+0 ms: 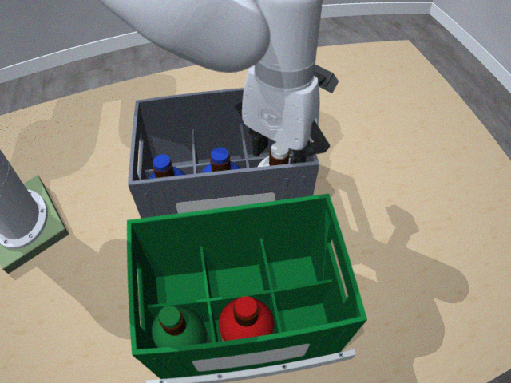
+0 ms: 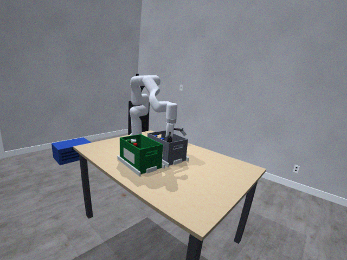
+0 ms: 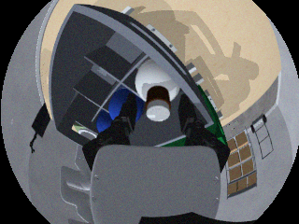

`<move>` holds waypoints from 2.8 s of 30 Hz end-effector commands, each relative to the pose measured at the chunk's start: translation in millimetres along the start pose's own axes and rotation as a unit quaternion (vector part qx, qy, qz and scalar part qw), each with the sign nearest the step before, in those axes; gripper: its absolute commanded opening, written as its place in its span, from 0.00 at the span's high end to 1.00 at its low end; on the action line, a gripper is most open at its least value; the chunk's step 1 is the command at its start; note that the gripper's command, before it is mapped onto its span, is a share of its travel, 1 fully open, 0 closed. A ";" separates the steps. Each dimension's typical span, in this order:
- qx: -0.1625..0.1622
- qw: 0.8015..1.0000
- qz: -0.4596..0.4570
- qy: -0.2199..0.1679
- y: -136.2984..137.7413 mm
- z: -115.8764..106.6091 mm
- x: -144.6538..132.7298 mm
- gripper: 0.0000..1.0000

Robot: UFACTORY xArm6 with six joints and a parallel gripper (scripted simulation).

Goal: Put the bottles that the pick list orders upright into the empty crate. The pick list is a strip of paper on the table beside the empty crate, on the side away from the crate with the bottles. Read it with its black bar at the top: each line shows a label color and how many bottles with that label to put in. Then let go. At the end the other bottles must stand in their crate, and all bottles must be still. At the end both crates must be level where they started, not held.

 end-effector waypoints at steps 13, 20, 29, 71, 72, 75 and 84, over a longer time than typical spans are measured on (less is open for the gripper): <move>-0.002 1.000 0.000 0.001 0.8 -23.1 0.5 0.35; -0.002 1.000 0.000 0.001 0.7 -41.8 0.4 0.35; -0.002 1.000 0.000 0.001 0.7 -60.5 0.4 0.35; -0.002 1.000 0.000 0.001 0.6 -86.8 0.3 0.35; -0.002 1.000 0.000 0.001 0.6 -86.8 0.3 0.35; -0.002 1.000 0.000 0.001 0.6 -86.8 0.3 0.35; -0.002 1.000 0.000 0.002 -30.1 -97.0 16.4 0.35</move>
Point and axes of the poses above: the point where the finger pads meet when closed, its own z axis out along the fingers, its own y axis across the jaws, x = y × z, the point moved 9 cm from there along -z, back along the fingers, and after that the axes turned 9 degrees about -z, right-handed, at the moved point
